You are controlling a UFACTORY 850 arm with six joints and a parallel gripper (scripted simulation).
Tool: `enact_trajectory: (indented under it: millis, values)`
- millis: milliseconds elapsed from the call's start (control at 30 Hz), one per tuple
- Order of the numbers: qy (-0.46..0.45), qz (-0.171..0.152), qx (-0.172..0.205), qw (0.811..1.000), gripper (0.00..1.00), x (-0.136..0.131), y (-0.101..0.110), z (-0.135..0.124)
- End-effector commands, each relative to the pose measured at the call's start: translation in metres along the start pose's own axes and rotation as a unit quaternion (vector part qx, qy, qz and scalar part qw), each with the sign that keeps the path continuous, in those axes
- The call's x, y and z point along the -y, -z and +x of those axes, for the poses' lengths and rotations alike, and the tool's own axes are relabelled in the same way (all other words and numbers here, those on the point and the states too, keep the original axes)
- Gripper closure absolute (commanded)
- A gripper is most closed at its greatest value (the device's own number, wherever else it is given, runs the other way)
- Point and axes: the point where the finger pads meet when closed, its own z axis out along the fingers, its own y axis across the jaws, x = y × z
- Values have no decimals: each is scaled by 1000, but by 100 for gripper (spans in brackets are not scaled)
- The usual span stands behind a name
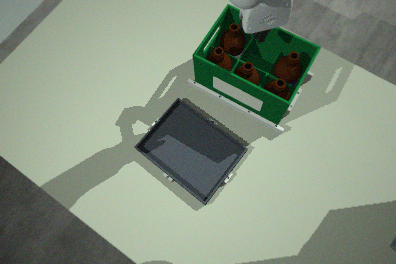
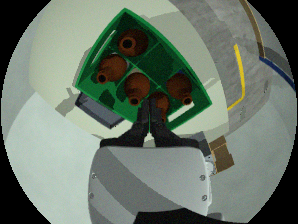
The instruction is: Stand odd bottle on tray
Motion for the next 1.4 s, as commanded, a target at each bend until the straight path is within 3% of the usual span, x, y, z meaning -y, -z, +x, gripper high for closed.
enact_trajectory:
  millis: [0, 67, 133, 200, 400, 433, 1367]
  values:
    - [0, 6, 7, 1000, 100, 15, -2, 39]
    - [0, 6, 7, 1000, 100, 15, -2, 39]
    - [1, 14, 9, 1000, 100, 27, -1, 71]
    - [1, 18, 10, 1000, 100, 32, -1, 83]
    - [1, 19, 11, 1000, 100, 34, -1, 87]
    - [1, 19, 11, 1000, 35, 34, -1, 87]
    - [1, 19, 11, 1000, 35, 34, -1, 87]
